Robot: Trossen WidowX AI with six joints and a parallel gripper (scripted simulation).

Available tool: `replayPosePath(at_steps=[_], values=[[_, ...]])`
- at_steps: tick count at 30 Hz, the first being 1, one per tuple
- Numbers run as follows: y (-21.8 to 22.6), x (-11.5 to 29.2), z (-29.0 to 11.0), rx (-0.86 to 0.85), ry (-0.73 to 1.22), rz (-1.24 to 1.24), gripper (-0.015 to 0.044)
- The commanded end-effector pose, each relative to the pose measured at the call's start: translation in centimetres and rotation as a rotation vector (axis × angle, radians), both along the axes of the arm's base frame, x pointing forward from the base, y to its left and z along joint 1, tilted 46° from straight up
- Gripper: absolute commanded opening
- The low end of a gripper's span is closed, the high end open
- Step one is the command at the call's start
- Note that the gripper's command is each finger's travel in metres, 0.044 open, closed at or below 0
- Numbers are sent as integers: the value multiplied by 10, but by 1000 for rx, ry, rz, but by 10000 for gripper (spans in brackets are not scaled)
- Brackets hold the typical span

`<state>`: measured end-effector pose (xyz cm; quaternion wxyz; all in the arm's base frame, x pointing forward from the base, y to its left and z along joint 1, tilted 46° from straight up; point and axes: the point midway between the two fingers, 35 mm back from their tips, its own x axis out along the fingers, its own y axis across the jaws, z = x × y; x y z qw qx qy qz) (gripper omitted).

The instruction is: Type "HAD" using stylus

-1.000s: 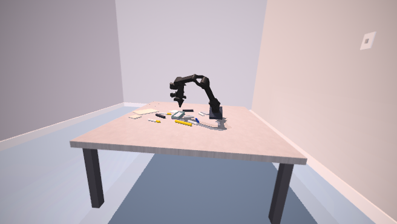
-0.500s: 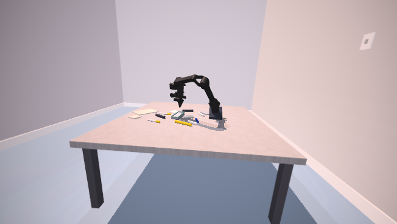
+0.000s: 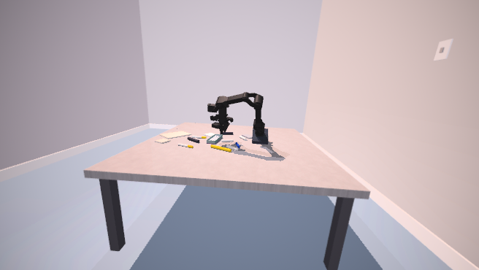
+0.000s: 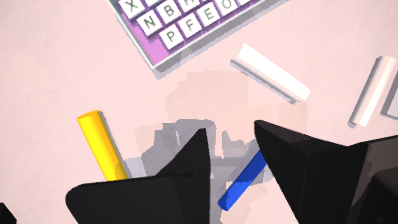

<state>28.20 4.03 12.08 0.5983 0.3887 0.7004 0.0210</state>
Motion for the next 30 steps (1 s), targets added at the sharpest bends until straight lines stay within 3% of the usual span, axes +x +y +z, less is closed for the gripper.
replayPosePath(at_steps=[1, 10, 30], values=[[24, -47, 4, -139, 148, -268, 150], [32, -110, -7, -228, 241, -802, 150], [37, -110, -12, -227, 242, -813, 150]])
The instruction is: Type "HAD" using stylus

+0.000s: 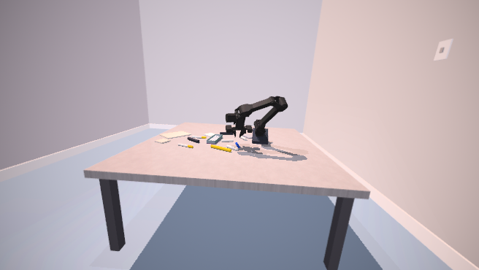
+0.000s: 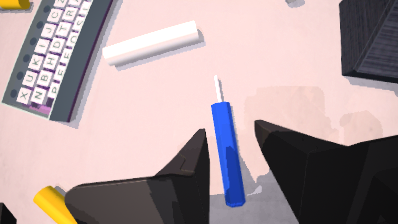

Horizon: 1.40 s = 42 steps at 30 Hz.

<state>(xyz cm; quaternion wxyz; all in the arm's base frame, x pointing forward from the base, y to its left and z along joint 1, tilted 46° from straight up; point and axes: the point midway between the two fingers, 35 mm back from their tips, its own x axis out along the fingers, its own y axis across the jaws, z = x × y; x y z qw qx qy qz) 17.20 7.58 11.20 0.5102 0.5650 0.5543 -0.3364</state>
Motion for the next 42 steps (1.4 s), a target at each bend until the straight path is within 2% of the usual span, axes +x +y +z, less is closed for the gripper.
replayPosePath(at_steps=[1, 42], values=[[2, 0, -4, -4, 2, -2, 150], [29, 1, -28, -2, 2, -2, 150]])
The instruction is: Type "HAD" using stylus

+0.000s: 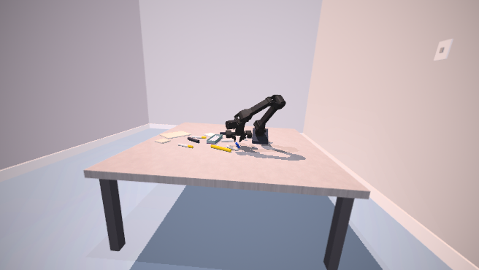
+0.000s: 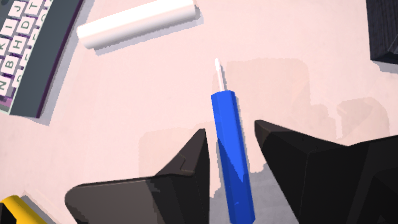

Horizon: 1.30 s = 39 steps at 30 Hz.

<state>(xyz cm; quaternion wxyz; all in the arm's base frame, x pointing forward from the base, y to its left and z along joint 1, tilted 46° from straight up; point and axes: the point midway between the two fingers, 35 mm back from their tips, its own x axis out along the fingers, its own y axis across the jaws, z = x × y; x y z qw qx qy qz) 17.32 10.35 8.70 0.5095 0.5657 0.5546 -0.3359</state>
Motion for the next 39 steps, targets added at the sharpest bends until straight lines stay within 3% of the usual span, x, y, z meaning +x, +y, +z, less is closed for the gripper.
replayPosePath(at_steps=[1, 22, 27, 39], values=[[2, 0, -3, -4, 2, -2, 150], [13, 0, -14, -4, 2, -2, 150], [13, 0, -13, 0, 2, 1, 19], [10, 1, -10, 0, 3, 1, 0]])
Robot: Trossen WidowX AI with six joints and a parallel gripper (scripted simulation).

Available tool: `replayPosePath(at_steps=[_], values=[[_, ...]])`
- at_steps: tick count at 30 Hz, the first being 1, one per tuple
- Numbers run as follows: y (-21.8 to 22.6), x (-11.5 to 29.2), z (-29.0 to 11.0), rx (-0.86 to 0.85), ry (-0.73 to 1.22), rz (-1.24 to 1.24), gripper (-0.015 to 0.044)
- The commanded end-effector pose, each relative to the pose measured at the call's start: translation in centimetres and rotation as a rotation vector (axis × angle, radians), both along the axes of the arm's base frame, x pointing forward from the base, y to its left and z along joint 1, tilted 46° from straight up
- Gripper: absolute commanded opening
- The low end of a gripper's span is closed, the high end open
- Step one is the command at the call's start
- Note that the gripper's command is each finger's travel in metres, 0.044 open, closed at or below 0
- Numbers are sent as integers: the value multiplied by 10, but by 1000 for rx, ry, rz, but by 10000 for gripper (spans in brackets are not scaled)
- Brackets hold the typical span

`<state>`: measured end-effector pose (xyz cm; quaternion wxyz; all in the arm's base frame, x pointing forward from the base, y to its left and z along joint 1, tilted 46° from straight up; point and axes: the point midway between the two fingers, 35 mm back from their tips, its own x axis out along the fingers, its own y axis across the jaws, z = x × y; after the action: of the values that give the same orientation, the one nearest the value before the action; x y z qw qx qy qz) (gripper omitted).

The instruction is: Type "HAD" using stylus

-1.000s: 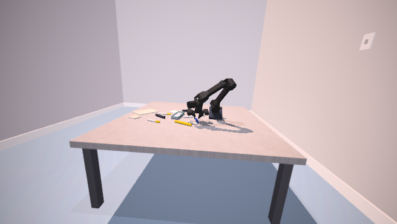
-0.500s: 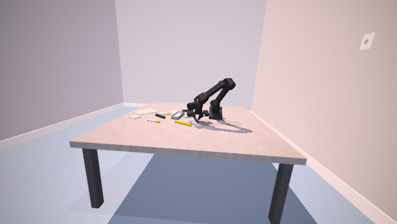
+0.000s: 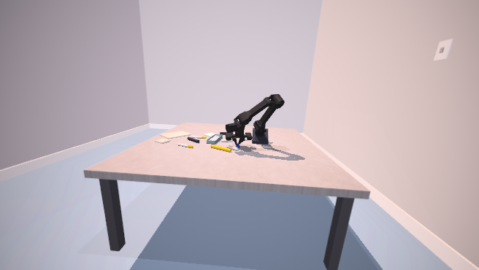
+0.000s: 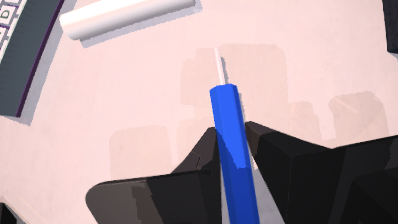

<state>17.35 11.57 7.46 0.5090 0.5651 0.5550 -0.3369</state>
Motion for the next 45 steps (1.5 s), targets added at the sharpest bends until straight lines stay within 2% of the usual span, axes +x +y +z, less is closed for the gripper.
replayPosePath(at_steps=[1, 12, 17, 45], values=[[-4, 0, 4, 0, 0, 1, 0], [-34, -2, 32, -2, 0, 1, 0], [-34, 1, 32, -14, -7, 15, 0], [-52, 65, 57, -285, -116, 875, 0]])
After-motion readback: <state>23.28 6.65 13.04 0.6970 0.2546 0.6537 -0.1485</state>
